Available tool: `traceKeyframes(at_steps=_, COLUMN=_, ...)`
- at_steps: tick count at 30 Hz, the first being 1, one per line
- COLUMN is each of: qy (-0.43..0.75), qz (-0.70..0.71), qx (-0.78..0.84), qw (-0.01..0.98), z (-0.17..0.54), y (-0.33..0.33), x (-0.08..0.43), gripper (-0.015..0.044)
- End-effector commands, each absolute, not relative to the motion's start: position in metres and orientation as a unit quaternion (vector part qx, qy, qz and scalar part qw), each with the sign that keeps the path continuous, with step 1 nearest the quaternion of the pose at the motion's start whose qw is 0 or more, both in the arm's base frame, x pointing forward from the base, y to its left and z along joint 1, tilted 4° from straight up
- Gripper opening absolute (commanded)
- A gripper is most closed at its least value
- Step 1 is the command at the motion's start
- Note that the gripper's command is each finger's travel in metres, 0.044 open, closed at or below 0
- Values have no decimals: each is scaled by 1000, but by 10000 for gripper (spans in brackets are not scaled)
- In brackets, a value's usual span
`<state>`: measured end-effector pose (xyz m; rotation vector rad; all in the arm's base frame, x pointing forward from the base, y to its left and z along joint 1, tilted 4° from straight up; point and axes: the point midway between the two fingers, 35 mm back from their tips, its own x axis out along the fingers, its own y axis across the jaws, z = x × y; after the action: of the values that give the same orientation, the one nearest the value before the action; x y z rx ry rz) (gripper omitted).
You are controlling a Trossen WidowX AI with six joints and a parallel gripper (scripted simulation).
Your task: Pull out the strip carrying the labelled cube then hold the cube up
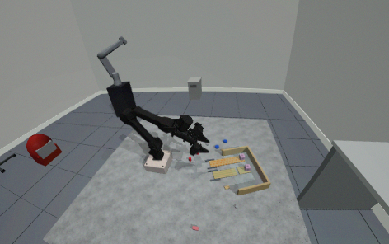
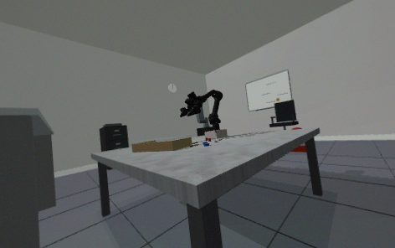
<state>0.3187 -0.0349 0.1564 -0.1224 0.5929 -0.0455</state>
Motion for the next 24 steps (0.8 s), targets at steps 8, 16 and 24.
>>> traceKeyframes(at_steps=8, qy=305, qz=-83, qx=-10, qw=949, z=151, y=-36, x=325, gripper=400)
traceKeyframes(at_steps=16, qy=305, qz=-83, qx=-10, qw=949, z=151, y=-36, x=325, gripper=400)
traceKeyframes(at_steps=24, qy=321, qz=-79, qx=-14, qw=944, z=148, y=-34, x=328, gripper=348)
